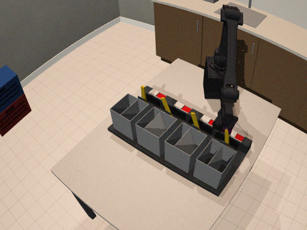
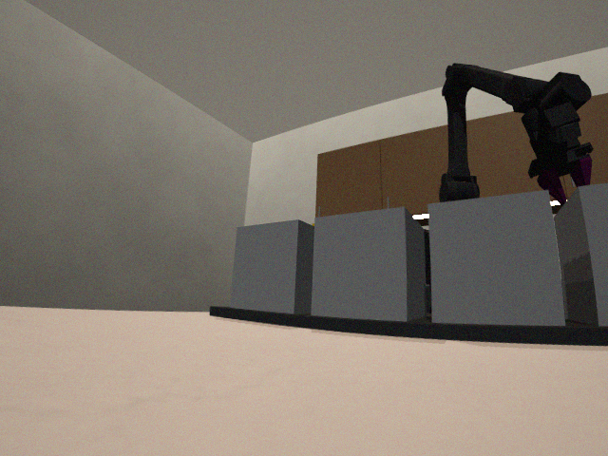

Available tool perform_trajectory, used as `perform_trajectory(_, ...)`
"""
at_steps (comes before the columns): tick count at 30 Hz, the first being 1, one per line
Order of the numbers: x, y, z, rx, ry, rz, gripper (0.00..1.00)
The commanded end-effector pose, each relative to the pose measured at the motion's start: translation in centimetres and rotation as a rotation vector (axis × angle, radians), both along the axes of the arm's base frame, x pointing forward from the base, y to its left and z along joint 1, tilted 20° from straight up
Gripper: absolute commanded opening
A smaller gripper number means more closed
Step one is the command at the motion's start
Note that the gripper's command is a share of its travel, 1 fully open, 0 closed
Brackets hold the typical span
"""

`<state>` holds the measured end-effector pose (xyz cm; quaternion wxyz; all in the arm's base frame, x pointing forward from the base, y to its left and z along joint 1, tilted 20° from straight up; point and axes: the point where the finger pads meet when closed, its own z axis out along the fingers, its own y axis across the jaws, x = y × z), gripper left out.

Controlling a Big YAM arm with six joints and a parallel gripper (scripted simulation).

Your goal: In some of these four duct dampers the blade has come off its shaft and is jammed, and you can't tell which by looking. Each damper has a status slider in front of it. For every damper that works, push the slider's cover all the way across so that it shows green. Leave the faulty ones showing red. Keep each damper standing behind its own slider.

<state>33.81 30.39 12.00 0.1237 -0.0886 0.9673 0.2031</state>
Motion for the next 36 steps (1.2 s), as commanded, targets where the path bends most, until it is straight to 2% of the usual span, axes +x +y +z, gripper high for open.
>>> perform_trajectory(1,0.3,0.6,0.2,0.015,-0.015,-0.007,0.36)
perform_trajectory(2,0.3,0.6,0.2,0.015,-0.015,-0.007,0.36)
perform_trajectory(3,0.5,0.3,1.2,0.031,-0.036,-0.016,0.36)
perform_trajectory(6,0.2,0.8,-0.9,0.007,-0.005,-0.006,0.36)
perform_trajectory(11,0.5,0.9,-1.5,0.007,-0.005,-0.01,0.36)
perform_trajectory(13,0.5,1.0,-0.7,0.021,-0.023,-0.008,0.36)
perform_trajectory(19,0.9,1.5,-1.2,0.017,-0.018,-0.005,0.36)
perform_trajectory(20,0.8,1.2,0.0,0.027,-0.032,-0.008,0.36)
perform_trajectory(36,0.8,1.4,-0.5,0.025,-0.028,-0.007,0.36)
